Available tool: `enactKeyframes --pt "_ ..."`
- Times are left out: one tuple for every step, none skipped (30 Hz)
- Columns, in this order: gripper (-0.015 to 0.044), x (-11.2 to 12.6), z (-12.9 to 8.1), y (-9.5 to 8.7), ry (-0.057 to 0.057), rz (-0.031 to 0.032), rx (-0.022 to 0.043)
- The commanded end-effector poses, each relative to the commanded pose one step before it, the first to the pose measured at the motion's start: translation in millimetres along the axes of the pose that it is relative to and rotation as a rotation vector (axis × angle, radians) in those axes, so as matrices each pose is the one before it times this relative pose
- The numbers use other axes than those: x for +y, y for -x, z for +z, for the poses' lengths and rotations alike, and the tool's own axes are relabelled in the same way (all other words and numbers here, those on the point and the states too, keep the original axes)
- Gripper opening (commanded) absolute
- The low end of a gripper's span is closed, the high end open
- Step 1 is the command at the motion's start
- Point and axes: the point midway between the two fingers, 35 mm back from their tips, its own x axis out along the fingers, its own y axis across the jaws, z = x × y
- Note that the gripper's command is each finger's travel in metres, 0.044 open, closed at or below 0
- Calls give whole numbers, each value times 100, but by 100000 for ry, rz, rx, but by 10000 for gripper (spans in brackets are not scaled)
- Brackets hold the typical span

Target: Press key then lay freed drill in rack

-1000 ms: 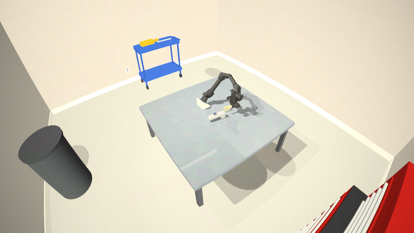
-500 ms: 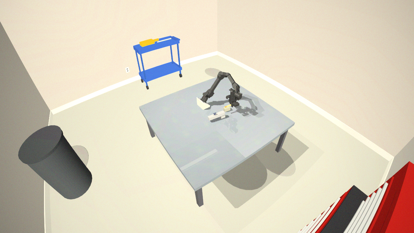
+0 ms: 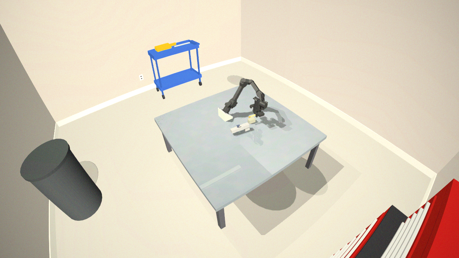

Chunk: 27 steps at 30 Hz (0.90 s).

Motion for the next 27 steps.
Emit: enactKeyframes --pt "0 728 148 7 -267 -484 214" --pt "0 163 39 -5 -5 6 -4" --pt "0 163 39 -3 -5 6 -4" --pt "0 164 38 -2 -5 6 -4" --pt "0 164 36 0 -5 6 -4" --pt "0 164 33 2 -5 6 -3" --pt "0 164 30 5 -5 6 -3" --pt "0 -58 -8 -67 3 -3 -3" --pt "0 -48 -5 -118 3 -2 -5" --pt "0 -26 1 -158 3 -2 -7" --pt "0 -20 10 -260 4 -2 -13" --pt "0 -12 17 -253 3 -2 -16" --pt "0 -4 14 -187 2 -1 -13" --pt "0 6 10 -153 1 0 -10" --pt "0 14 6 -152 1 0 -9" --pt "0 18 2 -161 1 1 -9" --pt "0 18 -2 -166 1 1 -9" --pt "0 15 -6 -165 0 1 -9" --pt "0 12 -9 -161 0 1 -9" --pt "0 10 -12 -158 0 1 -8" --pt "0 8 -17 -156 0 1 -8" --pt "0 5 -25 -154 0 1 -7" --pt "0 -2 14 12 0 0 -1" --pt "0 0 7 -24 0 0 -2" --pt "0 2 6 -44 0 0 -2" --pt "0 3 6 -61 0 0 -3" --pt "0 2 7 -73 1 0 -4"
